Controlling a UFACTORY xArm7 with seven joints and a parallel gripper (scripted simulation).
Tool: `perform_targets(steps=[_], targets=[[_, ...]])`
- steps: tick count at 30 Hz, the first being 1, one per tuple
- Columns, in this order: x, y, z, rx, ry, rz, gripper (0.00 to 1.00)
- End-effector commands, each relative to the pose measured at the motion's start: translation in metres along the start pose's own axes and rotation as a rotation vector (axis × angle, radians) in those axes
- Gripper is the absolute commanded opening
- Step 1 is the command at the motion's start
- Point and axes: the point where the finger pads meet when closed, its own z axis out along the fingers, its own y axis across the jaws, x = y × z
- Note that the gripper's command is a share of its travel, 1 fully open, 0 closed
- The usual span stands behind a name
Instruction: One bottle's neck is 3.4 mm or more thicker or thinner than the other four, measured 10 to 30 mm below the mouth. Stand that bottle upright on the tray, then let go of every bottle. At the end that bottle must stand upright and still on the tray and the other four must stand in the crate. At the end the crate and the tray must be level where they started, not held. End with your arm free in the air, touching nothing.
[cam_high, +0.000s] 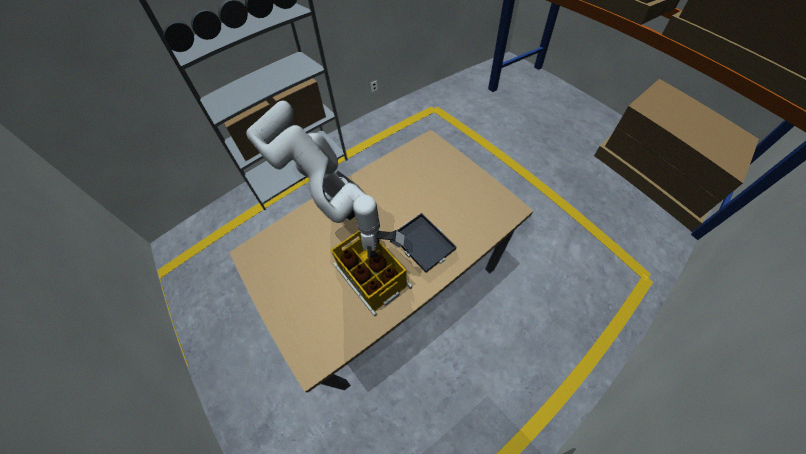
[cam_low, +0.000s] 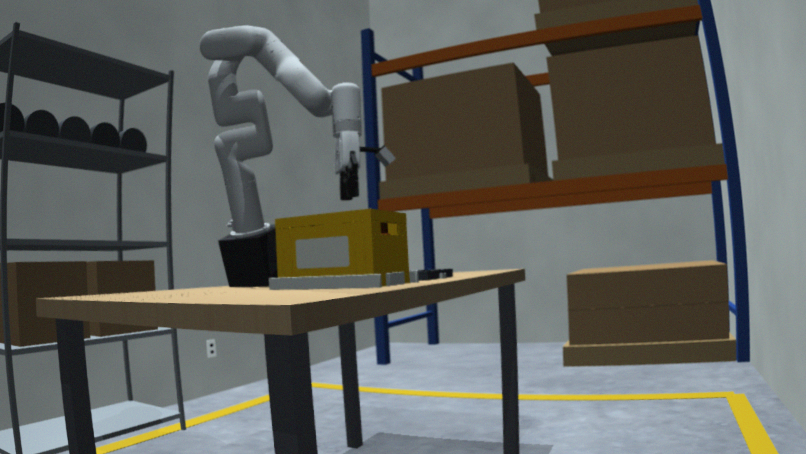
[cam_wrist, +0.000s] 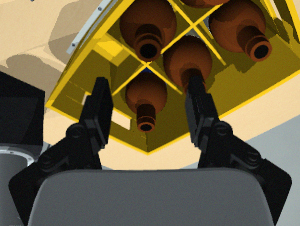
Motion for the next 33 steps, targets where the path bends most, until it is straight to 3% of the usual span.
perform_targets(steps=[1,4,5,33], targets=[[0.0005,0.0008,-0.0044,-0.001,0.003,-0.001,0.65],[0.0005,0.0008,-0.0046,-0.001,0.003,-0.001,0.65],[0.0005,0.0008,-0.0046,-0.001,0.003,-0.001,0.00],[0.0005,0.0008,-0.0046,-0.001,0.003,-0.001,0.00]])
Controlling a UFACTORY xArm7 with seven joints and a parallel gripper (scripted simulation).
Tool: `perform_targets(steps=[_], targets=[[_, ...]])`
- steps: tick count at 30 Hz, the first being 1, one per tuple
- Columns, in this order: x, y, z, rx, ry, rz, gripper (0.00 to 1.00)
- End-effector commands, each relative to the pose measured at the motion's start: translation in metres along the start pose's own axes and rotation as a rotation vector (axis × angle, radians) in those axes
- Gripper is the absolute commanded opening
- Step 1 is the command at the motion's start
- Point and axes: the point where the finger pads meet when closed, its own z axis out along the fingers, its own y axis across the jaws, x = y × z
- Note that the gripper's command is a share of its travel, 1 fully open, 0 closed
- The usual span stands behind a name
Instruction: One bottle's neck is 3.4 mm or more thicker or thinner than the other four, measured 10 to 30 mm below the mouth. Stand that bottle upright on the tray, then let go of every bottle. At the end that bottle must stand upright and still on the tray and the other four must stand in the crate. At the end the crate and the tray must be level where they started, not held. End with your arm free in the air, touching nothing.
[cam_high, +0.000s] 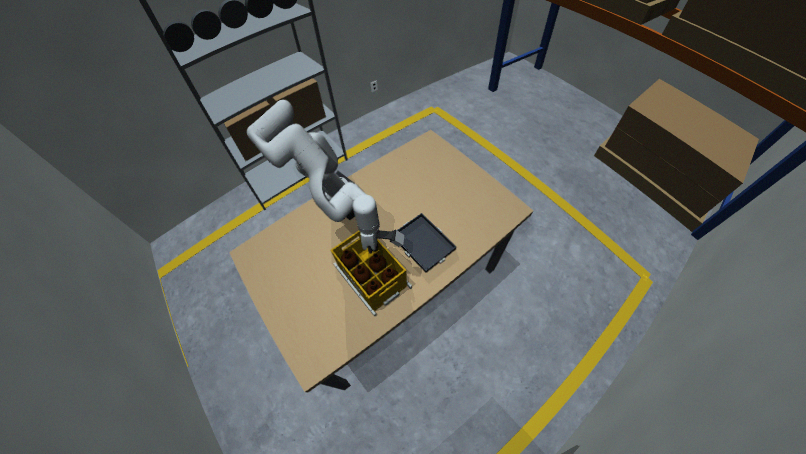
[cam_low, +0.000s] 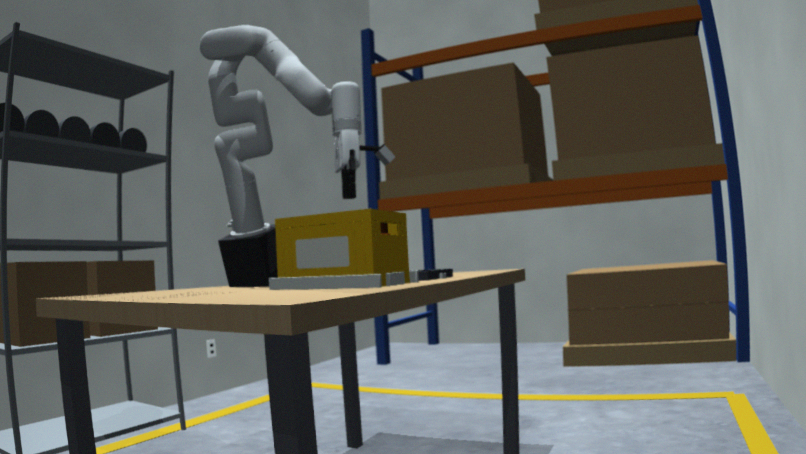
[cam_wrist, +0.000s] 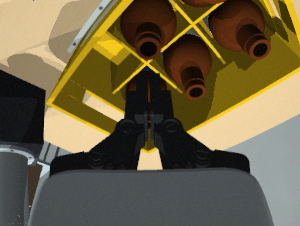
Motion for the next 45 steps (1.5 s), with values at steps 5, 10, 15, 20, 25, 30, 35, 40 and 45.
perform_targets(steps=[5,10,15,20,25,30,35,40,45], targets=[[0.001,0.001,-0.001,-0.003,0.002,0.000,0.00],[0.004,0.025,-0.002,-0.001,0.005,0.000,0.00],[0.006,0.073,-0.003,0.000,0.006,0.000,0.00],[0.003,0.117,-0.001,-0.004,0.004,-0.001,0.00],[0.003,0.119,-0.001,-0.004,0.003,-0.001,0.00],[0.003,0.119,-0.001,-0.004,0.003,-0.001,0.65],[0.003,0.119,-0.001,-0.004,0.003,-0.001,0.65],[0.003,0.119,-0.001,-0.004,0.003,-0.001,0.65],[0.003,0.119,-0.001,-0.004,0.003,-0.001,0.65]])
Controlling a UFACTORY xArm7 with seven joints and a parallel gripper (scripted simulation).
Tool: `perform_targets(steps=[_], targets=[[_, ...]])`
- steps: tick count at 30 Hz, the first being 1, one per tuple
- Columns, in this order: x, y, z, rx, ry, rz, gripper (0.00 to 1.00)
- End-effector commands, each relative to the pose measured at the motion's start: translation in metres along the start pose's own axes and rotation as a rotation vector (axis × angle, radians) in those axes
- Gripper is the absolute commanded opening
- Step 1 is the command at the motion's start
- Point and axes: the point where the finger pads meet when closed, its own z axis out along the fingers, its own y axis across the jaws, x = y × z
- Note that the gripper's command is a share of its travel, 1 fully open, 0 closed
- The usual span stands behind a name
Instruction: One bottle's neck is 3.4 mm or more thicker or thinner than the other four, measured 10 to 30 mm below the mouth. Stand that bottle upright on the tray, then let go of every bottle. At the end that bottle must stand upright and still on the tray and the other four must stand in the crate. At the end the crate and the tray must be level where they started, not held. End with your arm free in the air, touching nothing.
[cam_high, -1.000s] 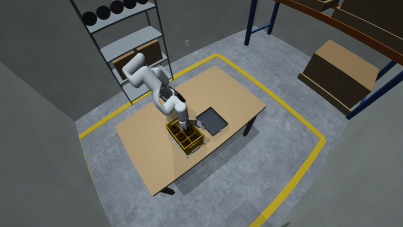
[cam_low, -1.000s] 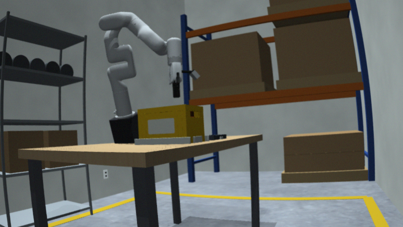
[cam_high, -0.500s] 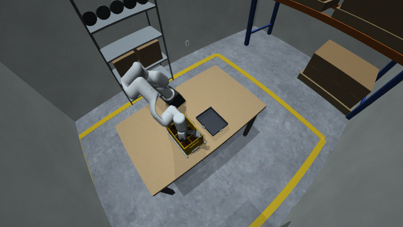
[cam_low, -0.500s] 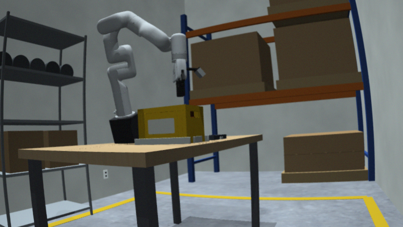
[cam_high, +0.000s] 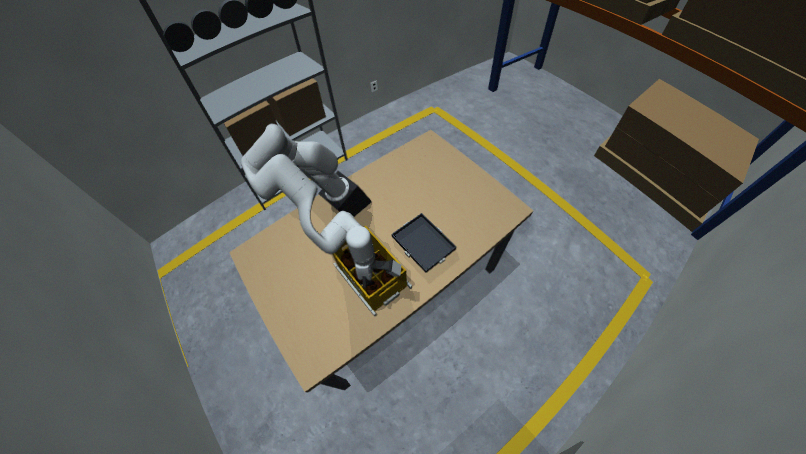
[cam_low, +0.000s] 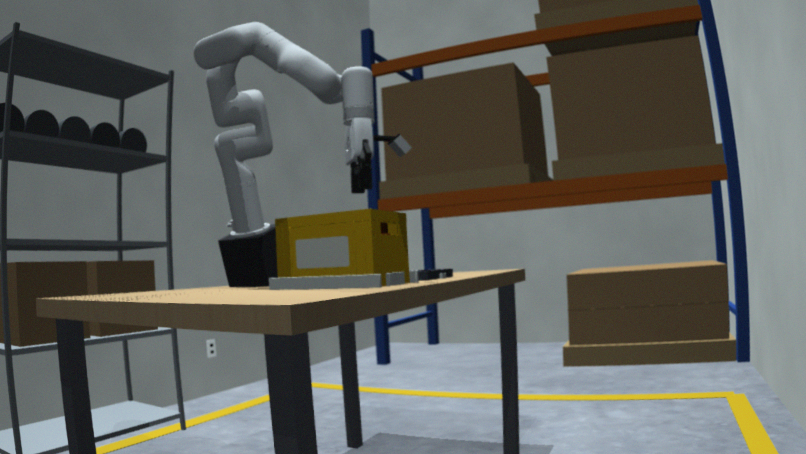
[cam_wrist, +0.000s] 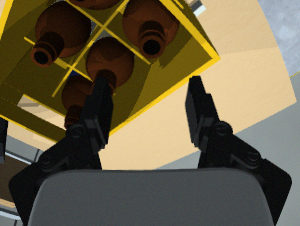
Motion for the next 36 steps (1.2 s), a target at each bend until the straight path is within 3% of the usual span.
perform_targets(steps=[1,36], targets=[[0.0011,0.0010,-0.0017,-0.004,0.002,0.000,0.65],[0.0014,0.0013,0.0057,-0.003,0.001,0.000,0.65]])
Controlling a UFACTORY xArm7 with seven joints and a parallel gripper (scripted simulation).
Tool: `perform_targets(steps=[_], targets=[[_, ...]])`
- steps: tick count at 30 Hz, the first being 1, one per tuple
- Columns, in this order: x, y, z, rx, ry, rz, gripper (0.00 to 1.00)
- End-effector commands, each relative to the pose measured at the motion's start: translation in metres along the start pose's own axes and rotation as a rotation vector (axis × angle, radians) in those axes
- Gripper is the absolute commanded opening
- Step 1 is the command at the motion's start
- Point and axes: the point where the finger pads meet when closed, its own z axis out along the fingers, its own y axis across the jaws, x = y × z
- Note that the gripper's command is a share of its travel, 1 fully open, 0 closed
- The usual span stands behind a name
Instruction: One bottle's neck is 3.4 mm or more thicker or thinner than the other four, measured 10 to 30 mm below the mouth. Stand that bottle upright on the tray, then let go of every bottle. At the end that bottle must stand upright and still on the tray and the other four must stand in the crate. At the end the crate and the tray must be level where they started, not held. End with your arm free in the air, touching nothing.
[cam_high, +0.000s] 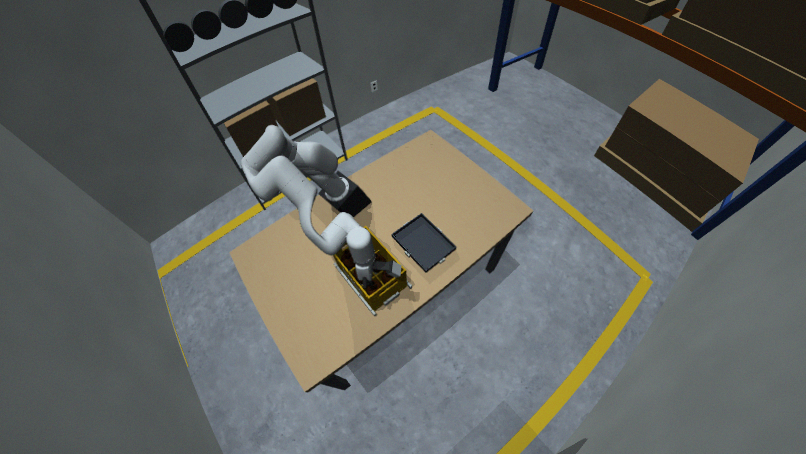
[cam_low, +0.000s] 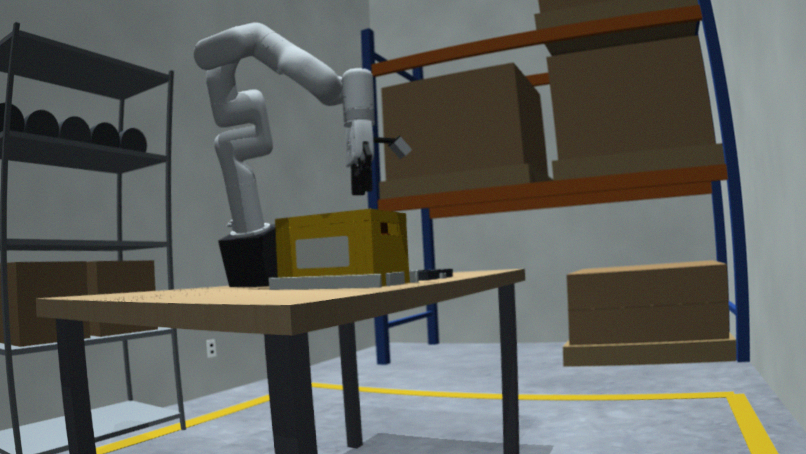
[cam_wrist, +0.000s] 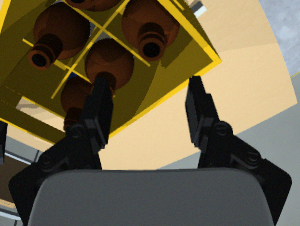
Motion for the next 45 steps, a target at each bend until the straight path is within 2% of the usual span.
perform_targets(steps=[1,27,45], targets=[[0.001,0.001,0.002,-0.003,0.002,0.000,0.65],[0.002,0.003,0.030,-0.003,0.002,0.000,0.65],[0.002,0.003,0.037,-0.003,0.002,0.000,0.65]])
